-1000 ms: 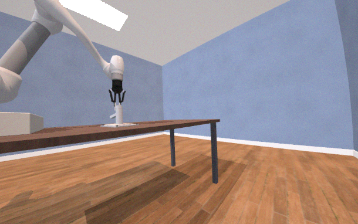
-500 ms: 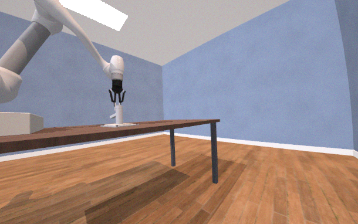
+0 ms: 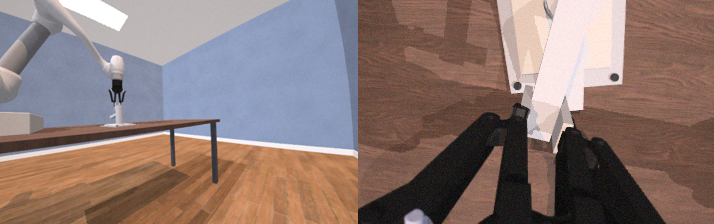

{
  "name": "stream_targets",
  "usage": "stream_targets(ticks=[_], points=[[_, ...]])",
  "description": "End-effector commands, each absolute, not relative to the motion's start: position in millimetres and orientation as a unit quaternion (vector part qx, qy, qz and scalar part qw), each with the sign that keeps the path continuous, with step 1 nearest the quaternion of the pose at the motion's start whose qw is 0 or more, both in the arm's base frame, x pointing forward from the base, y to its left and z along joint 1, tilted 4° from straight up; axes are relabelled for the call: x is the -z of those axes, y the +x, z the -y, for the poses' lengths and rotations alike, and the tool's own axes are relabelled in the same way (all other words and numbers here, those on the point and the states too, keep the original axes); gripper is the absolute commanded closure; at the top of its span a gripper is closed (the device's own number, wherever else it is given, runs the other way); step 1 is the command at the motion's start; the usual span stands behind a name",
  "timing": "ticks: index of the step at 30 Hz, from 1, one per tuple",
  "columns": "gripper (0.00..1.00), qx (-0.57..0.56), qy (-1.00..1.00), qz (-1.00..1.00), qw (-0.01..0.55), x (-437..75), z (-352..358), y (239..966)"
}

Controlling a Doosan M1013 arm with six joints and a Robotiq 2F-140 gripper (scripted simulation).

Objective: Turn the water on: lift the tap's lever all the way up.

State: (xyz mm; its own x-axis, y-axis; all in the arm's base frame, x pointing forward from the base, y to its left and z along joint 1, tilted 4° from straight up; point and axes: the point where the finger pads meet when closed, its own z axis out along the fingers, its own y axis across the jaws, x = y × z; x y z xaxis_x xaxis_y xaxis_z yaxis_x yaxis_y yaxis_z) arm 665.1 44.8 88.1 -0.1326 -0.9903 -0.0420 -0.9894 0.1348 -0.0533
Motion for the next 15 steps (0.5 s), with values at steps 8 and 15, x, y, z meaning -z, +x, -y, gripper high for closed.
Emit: stream_targets(ticks=[8, 15], points=[[1.0, 0.006, -0.658, -0.753, 0.033, -92.5, -43.8, 664.7], [1.0, 0.006, -0.658, -0.753, 0.033, -101.7, -41.2, 663.8]])
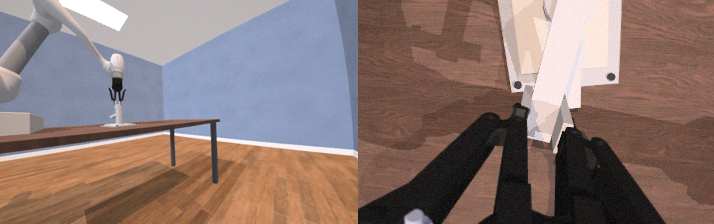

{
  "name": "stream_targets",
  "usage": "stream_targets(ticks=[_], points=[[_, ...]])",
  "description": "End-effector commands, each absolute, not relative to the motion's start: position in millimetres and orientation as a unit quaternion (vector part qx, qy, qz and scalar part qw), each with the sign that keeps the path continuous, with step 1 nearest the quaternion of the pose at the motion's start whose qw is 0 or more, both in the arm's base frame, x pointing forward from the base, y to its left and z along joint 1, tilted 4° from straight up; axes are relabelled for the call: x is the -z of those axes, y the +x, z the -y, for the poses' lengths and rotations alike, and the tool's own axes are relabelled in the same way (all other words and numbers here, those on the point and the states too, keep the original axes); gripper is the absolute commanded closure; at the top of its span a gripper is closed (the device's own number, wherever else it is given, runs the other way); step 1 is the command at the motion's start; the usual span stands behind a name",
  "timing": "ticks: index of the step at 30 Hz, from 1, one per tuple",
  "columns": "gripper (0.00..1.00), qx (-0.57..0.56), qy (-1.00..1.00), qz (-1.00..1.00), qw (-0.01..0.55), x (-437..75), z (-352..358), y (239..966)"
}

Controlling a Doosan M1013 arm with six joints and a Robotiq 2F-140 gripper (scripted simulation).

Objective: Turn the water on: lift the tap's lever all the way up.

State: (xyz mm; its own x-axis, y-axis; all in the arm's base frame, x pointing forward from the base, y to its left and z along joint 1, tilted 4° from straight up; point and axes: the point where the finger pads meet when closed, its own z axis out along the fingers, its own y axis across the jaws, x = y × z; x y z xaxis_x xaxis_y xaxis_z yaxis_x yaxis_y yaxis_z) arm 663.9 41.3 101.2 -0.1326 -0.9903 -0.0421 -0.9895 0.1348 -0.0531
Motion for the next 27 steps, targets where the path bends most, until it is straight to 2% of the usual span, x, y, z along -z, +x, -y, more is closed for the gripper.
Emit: stream_targets(ticks=[1, 12, 27], points=[[1.0, 0.006, -0.658, -0.753, 0.033, -103.9, -40.4, 663.6], [1.0, 0.006, -0.658, -0.753, 0.033, -122.8, -31.1, 661.3], [1.0, 0.006, -0.658, -0.753, 0.033, -124.1, -30.3, 661.2]])
